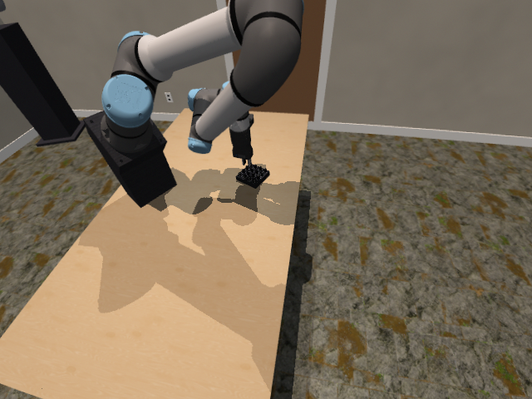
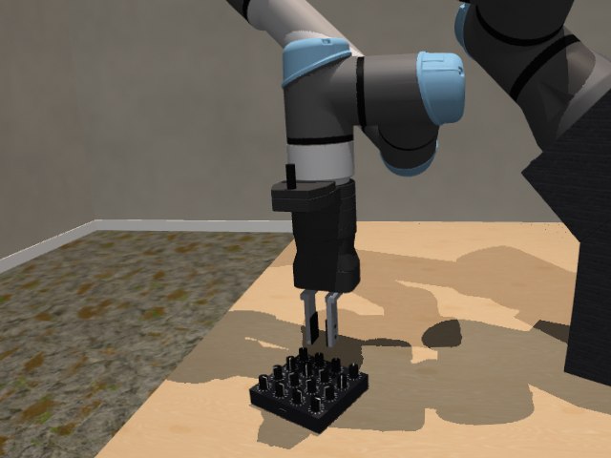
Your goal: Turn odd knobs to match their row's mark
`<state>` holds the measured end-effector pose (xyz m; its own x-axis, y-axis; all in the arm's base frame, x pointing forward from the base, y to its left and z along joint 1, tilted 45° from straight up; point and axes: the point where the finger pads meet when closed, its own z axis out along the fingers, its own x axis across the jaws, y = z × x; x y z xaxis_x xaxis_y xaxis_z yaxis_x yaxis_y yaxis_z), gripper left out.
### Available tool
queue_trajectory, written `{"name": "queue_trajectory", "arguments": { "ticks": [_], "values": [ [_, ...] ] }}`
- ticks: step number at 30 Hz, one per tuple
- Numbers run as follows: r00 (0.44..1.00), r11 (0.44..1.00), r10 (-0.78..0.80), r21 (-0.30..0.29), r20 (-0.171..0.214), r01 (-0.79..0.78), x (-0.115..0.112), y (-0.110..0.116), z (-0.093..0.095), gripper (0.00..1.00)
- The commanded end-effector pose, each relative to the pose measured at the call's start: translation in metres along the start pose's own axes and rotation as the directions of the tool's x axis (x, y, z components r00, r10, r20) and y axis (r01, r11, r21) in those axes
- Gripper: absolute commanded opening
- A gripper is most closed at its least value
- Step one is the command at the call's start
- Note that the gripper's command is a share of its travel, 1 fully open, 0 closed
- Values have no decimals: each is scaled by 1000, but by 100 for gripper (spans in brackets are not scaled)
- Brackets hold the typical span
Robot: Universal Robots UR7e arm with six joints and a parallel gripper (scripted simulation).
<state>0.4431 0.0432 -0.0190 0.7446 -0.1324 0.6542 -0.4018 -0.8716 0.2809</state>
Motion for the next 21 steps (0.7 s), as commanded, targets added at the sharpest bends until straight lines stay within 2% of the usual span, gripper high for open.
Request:
{"name": "queue_trajectory", "arguments": {
  "ticks": [1,21],
  "values": [
    [1000,1000,0,1,-1,0,0,0,3,46],
    [1000,1000,0,1,-1,0,1,0,27,46]
  ]
}}
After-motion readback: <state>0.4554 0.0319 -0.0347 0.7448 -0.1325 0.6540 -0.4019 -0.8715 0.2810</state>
